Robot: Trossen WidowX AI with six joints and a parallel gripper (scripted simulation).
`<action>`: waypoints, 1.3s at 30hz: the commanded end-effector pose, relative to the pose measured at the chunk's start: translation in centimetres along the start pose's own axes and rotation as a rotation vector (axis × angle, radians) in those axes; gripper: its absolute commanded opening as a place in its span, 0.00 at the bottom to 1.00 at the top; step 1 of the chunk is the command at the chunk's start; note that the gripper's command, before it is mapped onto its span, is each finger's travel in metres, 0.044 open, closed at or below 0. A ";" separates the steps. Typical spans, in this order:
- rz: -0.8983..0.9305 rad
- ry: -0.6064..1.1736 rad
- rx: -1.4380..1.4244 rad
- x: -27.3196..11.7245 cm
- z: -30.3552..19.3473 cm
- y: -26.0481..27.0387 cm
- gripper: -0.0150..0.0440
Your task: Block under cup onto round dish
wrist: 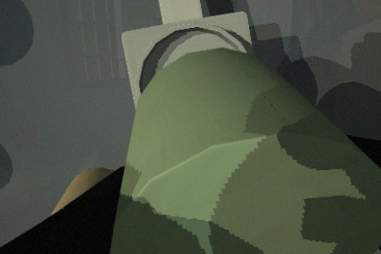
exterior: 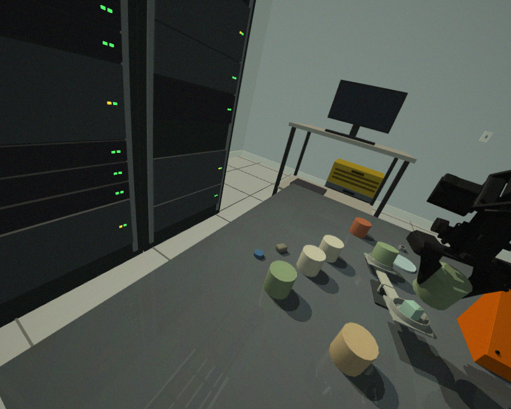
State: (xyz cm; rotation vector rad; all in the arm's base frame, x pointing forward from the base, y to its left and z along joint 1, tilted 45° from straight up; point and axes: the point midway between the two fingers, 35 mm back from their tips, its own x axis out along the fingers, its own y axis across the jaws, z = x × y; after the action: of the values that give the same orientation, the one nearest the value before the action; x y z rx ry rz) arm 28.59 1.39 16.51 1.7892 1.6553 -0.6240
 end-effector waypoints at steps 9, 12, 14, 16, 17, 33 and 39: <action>0.003 -0.001 0.003 0.0 0.1 0.0 0.25; 0.003 -0.001 0.003 0.0 0.1 0.0 0.25; 0.003 -0.001 0.003 0.0 0.1 0.0 0.25; 0.003 -0.002 0.003 0.0 0.0 0.0 0.25; 0.002 -0.003 0.002 0.1 -0.1 0.0 0.25; -0.001 -0.029 -0.001 3.4 -3.3 -0.9 0.25; 0.001 -0.031 -0.002 4.5 -4.6 -1.4 0.25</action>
State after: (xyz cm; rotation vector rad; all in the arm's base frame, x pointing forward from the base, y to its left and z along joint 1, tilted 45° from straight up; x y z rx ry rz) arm 27.68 7.05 16.22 1.7671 1.6496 -0.6440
